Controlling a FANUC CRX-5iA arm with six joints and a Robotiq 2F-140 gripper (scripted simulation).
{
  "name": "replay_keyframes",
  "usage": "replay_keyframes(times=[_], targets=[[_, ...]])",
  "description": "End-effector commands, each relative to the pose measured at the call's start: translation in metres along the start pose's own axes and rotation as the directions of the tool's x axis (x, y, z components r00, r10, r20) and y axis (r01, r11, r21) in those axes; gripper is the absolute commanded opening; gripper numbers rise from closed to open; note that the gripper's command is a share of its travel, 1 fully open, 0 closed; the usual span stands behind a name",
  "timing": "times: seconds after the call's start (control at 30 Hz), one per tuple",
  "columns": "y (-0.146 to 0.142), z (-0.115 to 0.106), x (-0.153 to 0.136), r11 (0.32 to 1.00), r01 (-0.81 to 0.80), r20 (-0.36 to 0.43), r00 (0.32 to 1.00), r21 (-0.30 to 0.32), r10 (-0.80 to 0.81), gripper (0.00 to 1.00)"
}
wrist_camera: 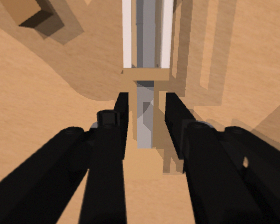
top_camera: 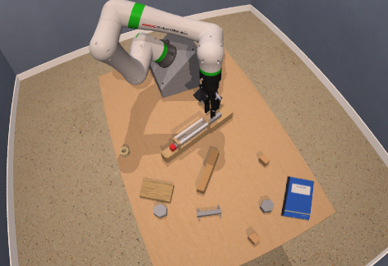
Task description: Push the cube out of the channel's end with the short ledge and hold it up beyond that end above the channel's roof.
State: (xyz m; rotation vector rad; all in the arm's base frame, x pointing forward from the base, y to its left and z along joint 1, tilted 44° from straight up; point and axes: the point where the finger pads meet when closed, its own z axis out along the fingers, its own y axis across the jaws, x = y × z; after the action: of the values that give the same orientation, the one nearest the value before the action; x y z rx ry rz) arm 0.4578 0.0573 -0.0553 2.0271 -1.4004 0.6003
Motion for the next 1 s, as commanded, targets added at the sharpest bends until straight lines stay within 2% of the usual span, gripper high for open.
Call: replay_keyframes(times=[0.0, 0.93, 0.97], targets=[[-0.0007, -0.0015, 0.0000, 1.000, 0.000, 0.000, 1.000, 0.002, 0.000, 0.30], [-0.0007, -0.0015, 0.0000, 1.000, 0.000, 0.000, 1.000, 0.002, 0.000, 0.30], [-0.0008, -0.0016, -0.0012, 1.000, 0.000, 0.000, 1.000, 0.002, 0.000, 0.10]])
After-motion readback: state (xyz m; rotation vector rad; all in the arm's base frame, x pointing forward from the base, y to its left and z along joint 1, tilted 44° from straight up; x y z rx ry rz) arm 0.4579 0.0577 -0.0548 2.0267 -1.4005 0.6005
